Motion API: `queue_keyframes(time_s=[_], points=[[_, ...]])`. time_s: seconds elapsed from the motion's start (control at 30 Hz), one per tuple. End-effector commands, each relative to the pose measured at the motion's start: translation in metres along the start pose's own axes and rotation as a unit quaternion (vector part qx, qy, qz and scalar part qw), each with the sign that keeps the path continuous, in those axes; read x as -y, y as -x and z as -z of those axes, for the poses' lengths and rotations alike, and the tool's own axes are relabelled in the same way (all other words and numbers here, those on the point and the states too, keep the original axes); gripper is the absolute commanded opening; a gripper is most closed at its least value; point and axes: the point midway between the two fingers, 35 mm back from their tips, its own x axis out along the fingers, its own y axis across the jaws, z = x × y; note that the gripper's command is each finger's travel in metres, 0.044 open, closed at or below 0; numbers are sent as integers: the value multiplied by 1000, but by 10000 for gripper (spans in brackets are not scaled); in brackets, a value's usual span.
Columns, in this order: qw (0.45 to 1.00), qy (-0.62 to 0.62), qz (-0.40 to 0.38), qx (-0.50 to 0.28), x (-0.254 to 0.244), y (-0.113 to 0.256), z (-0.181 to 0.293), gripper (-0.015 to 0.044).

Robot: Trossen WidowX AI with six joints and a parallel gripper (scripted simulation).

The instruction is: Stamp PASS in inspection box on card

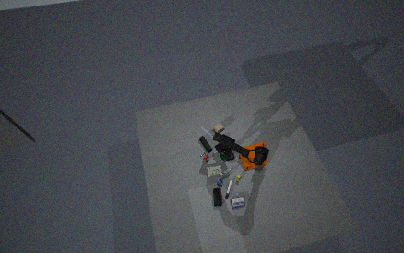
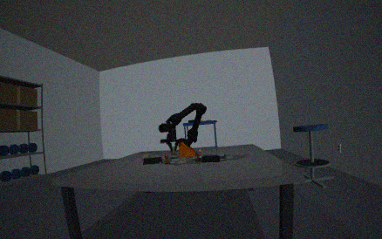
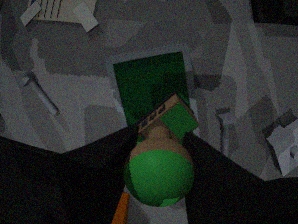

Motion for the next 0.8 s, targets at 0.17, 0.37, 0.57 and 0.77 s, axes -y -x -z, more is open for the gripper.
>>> queue_keyframes(time_s=[0.17,0.37,0.57,0.77], points=[[1000,-2,-3,1,-1,-7,1,0],[1000,-2,-3,1,-1,-11,1,0],[1000,-2,-3,1,-2,-15,1,0],[1000,-2,-3,1,-2,-18,1,0]])
